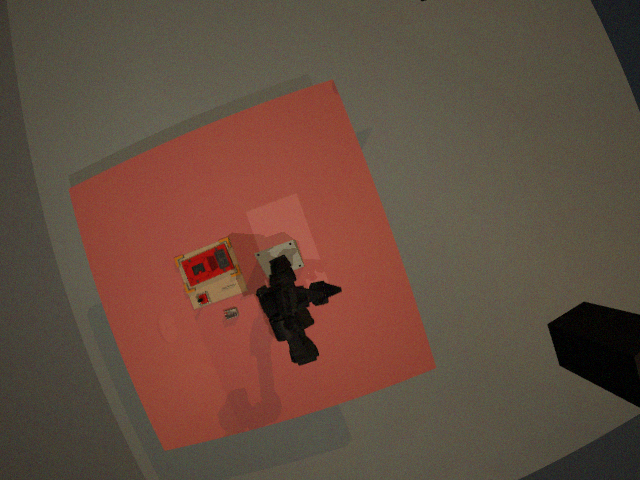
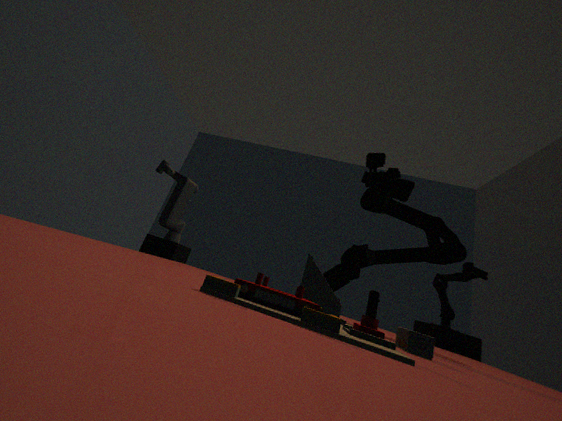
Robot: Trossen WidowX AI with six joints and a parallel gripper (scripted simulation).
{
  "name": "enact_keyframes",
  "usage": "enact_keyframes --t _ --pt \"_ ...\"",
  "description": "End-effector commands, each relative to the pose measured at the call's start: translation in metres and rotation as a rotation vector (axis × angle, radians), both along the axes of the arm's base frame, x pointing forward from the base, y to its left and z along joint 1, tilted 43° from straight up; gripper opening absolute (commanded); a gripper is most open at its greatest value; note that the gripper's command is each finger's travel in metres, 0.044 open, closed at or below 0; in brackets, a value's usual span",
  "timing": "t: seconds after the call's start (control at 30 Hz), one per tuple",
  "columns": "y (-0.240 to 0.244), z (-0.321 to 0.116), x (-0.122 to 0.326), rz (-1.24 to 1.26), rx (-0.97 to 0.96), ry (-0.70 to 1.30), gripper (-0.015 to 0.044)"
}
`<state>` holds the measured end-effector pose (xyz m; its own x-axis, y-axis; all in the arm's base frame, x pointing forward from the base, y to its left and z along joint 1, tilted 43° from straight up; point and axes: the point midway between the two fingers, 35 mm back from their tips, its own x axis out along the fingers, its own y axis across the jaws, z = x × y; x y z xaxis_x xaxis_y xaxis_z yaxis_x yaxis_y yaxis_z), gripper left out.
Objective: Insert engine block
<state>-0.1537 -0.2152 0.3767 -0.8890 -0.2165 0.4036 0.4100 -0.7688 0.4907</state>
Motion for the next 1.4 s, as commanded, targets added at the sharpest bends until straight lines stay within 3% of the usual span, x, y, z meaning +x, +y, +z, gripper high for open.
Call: enact_keyframes --t 0.0,0.53,1.37 --pt "0.000 0.000 0.000 0.000 0.000 0.000 0.0426" --pt "-0.071 -0.007 0.049 0.256 0.250 0.107 0.0440" --pt "-0.162 -0.070 0.202 0.868 0.733 0.338 0.0440"
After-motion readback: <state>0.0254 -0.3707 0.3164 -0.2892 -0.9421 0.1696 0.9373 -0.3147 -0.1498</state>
